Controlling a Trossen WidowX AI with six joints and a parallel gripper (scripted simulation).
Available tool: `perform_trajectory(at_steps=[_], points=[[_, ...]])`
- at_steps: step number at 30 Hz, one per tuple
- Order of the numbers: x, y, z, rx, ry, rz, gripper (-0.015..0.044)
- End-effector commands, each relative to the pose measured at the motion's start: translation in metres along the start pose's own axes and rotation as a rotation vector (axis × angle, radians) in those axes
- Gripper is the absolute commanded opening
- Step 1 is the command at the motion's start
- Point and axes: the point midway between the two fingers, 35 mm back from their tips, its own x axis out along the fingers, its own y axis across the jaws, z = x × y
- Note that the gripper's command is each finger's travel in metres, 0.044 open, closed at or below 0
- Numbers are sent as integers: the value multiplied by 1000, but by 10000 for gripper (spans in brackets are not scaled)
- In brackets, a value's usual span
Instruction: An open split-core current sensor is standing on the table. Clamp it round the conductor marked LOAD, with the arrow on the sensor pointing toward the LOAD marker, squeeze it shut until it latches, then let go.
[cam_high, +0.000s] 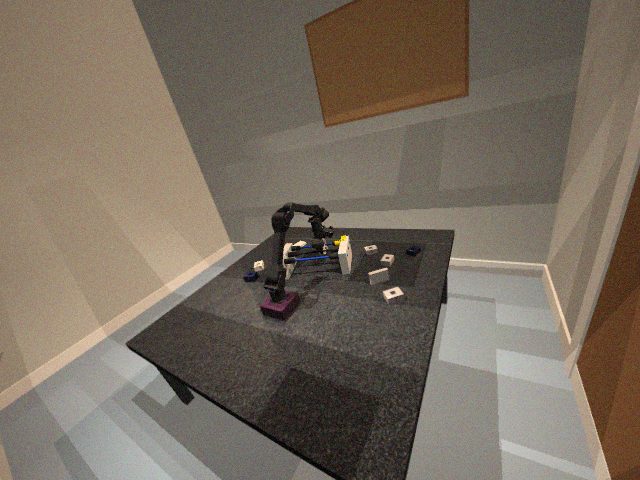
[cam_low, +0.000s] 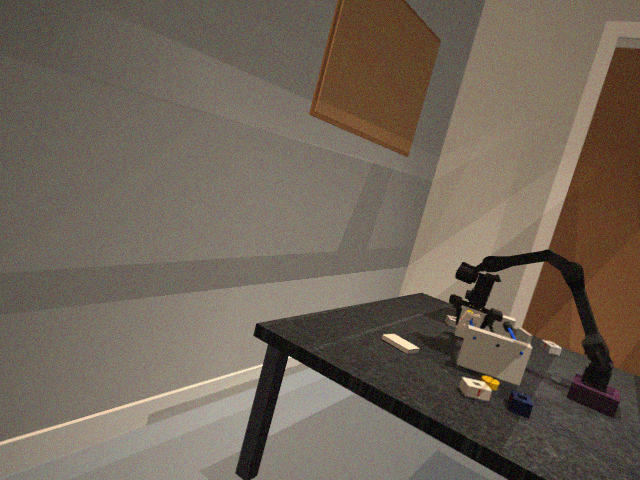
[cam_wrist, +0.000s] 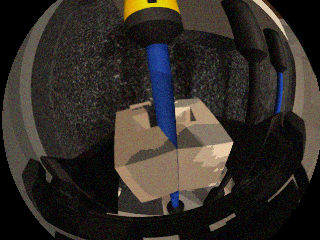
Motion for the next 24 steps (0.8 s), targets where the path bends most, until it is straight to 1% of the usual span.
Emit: perform_trajectory(at_steps=[1,16,24], points=[[-1,0,0,0,0,2,0],[0,0,0,0,0,3,0],[-7,1,0,4,0,101,0]])
